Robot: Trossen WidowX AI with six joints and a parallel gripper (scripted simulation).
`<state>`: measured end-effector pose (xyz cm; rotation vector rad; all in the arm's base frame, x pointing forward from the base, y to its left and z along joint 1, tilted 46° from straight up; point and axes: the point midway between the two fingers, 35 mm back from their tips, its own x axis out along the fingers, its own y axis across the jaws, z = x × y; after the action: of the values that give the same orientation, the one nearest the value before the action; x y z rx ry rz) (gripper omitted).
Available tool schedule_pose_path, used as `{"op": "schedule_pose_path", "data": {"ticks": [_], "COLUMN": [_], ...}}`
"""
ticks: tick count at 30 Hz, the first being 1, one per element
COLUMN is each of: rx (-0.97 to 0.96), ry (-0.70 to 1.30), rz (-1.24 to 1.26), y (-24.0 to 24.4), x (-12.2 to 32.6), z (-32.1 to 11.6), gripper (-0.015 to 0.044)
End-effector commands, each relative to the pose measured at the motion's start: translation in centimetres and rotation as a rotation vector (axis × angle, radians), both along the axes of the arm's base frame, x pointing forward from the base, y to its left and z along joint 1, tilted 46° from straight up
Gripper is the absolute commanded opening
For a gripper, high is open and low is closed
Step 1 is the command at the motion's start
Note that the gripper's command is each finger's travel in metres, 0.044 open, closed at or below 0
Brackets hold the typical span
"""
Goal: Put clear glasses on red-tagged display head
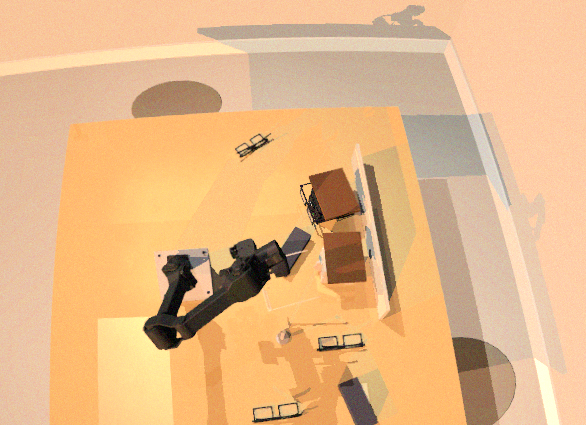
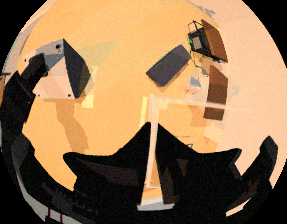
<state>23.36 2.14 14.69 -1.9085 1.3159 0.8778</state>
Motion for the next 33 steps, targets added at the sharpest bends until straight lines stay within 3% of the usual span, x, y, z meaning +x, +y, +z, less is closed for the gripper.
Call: {"op": "schedule_pose_path", "data": {"ticks": [1,33], "rx": [-0.014,-0.165], "ry": [0.009,0.057], "rz": [-0.03,-0.298], "y": [0.5,3.4], "x": [0.7,3.0], "z": [-0.9,-11.7], "gripper": [0.0,0.0]}}
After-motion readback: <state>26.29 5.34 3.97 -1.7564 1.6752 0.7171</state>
